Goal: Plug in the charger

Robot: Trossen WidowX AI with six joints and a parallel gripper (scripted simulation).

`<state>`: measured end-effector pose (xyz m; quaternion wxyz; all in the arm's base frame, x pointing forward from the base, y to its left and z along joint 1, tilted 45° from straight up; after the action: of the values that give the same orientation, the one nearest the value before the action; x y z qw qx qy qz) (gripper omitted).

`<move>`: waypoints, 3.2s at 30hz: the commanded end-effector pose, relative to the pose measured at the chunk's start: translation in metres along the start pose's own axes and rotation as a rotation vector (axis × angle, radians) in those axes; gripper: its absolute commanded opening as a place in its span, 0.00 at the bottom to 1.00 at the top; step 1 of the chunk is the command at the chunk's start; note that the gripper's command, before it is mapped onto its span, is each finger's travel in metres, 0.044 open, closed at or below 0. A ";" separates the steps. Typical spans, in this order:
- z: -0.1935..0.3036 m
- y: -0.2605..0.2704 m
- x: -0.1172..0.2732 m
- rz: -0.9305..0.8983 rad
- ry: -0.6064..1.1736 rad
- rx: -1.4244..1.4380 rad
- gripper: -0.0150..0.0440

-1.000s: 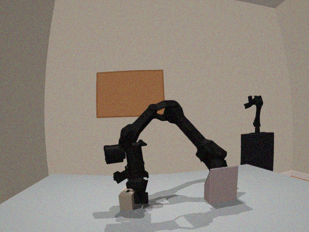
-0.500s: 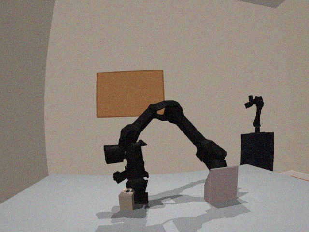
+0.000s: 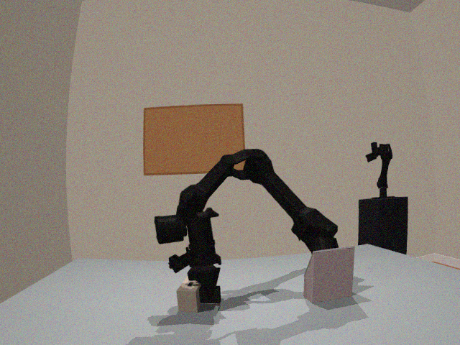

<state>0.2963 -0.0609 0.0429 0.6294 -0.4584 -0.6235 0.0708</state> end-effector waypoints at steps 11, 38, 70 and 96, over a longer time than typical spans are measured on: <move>-0.001 0.000 0.000 -0.001 -0.002 -0.002 0.61; 0.005 -0.001 0.000 -0.004 -0.012 -0.009 1.00; 0.022 -0.004 -0.002 -0.007 -0.023 -0.018 1.00; 0.053 -0.010 -0.004 -0.007 -0.022 -0.017 1.00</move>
<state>0.2494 -0.0451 0.0368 0.6187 -0.4603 -0.6325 0.0721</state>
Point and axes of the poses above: the point midway between the two fingers, 35 mm back from their tips, its own x axis back along the fingers, its own y axis across the jaws, z = x × y, the point moved 7 cm from there along x, back along the fingers, and after that the axes turned 14 degrees about -x, right-handed, at the moved point
